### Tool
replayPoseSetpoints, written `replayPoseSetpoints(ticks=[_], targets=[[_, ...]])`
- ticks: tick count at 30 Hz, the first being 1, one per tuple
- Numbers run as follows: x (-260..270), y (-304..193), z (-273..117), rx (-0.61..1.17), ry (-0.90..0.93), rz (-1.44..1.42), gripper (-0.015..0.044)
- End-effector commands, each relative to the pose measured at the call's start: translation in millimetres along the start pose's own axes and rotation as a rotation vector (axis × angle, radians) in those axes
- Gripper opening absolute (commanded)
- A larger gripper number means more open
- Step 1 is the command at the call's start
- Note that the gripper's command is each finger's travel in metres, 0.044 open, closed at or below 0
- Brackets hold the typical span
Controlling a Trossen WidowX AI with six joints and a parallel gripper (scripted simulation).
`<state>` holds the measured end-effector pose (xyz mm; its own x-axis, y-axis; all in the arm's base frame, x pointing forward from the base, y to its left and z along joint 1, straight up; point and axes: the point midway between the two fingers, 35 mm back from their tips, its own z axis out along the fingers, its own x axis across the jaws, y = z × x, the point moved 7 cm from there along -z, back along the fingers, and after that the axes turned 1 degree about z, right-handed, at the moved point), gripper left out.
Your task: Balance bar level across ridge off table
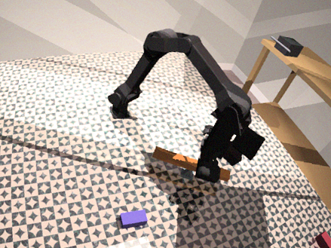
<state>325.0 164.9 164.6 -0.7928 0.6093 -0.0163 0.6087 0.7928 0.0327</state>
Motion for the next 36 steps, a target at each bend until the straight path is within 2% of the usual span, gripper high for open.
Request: replayPoseSetpoints(ticks=[1, 7, 13, 14, 36], targets=[[0.0, 0.0, 0.1, 0.000, 0.000, 0.000, 0.0000], [0.0, 0.0, 0.1, 0.000, 0.000, 0.000, 0.0000], [0.0, 0.0, 0.1, 0.000, 0.000, 0.000, 0.0157], [0.0, 0.0, 0.1, 0.000, 0.000, 0.000, 0.0167], [0.0, 0.0, 0.1, 0.000, 0.000, 0.000, 0.0169]])
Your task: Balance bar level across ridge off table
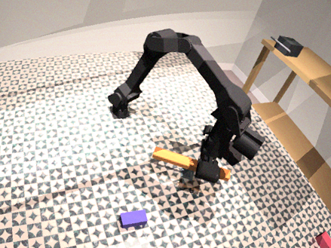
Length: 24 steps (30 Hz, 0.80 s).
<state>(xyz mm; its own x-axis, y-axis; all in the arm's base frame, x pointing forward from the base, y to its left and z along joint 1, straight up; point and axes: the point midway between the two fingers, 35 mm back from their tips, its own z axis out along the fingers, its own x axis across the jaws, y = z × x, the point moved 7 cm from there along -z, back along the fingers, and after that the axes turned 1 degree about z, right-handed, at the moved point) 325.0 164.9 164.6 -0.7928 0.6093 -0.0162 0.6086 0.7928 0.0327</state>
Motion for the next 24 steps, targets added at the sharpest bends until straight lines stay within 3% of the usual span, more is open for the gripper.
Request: replayPoseSetpoints(ticks=[1, 24], targets=[[0.0, 0.0, 0.1, 0.000, 0.000, 0.000, 0.0169], [0.0, 0.0, 0.1, 0.000, 0.000, 0.000, 0.0185]])
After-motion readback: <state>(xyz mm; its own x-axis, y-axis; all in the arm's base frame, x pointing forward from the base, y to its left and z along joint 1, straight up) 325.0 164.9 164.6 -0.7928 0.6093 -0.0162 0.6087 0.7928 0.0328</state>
